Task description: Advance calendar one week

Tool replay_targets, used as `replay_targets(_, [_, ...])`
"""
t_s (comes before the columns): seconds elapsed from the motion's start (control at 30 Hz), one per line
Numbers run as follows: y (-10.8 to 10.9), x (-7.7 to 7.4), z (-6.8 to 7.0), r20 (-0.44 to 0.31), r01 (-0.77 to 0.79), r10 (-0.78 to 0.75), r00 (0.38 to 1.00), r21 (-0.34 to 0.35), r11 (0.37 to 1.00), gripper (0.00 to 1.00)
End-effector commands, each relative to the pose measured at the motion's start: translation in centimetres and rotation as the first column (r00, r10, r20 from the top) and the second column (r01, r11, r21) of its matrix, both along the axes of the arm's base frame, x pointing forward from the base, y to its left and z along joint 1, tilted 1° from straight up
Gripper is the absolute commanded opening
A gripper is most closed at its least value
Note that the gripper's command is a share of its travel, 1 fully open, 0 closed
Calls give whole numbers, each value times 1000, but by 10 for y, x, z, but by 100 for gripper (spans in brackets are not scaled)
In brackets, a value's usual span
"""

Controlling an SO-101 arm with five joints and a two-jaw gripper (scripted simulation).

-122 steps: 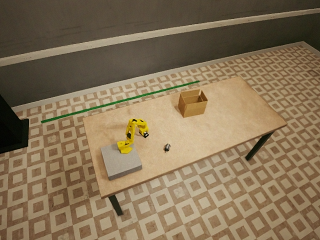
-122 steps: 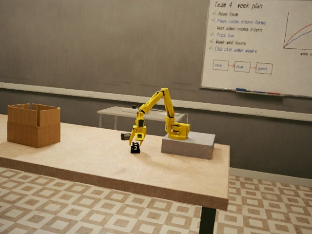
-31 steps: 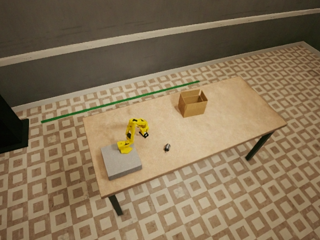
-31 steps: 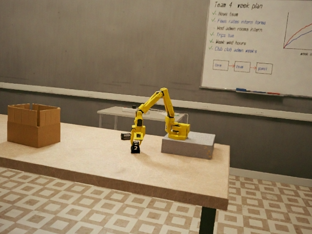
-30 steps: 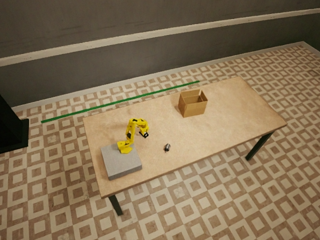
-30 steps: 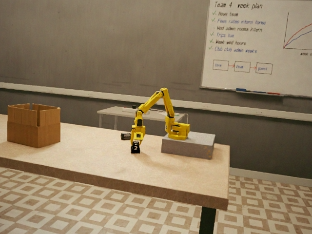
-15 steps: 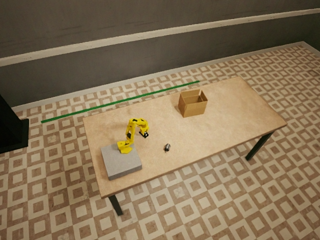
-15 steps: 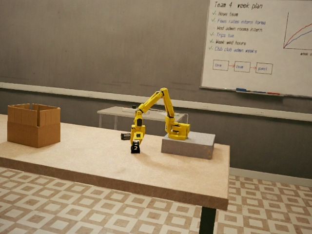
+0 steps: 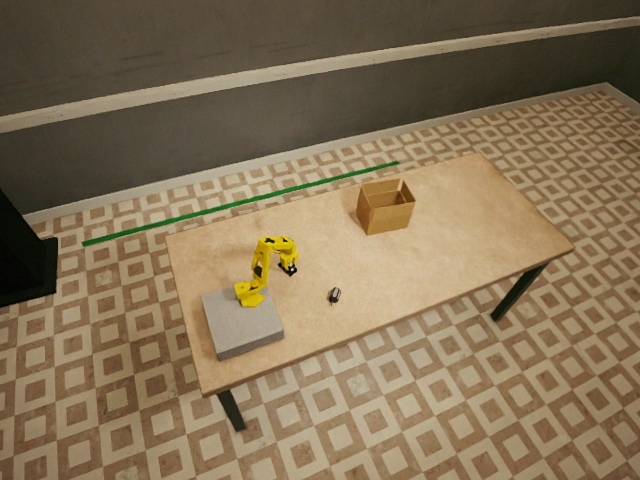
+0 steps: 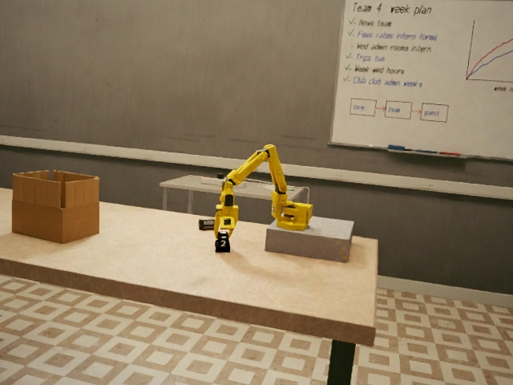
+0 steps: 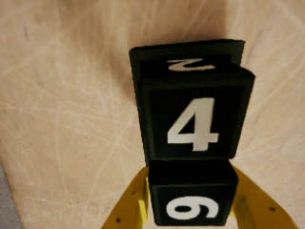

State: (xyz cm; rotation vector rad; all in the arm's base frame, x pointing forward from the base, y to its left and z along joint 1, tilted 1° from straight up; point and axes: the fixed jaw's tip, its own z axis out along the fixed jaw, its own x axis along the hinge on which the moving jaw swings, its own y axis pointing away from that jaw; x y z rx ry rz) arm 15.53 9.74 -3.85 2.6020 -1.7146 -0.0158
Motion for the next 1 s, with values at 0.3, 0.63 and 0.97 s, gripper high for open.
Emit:
replay_targets(0.3, [2, 4, 6, 15, 7, -7, 1000, 11, 1000, 0])
replay_targets(0.63, [2, 4, 7, 15, 7, -7, 1000, 11, 1000, 0])
replay_targets(0.97, [2, 4, 10, 15, 7, -7, 1000, 11, 1000, 0])
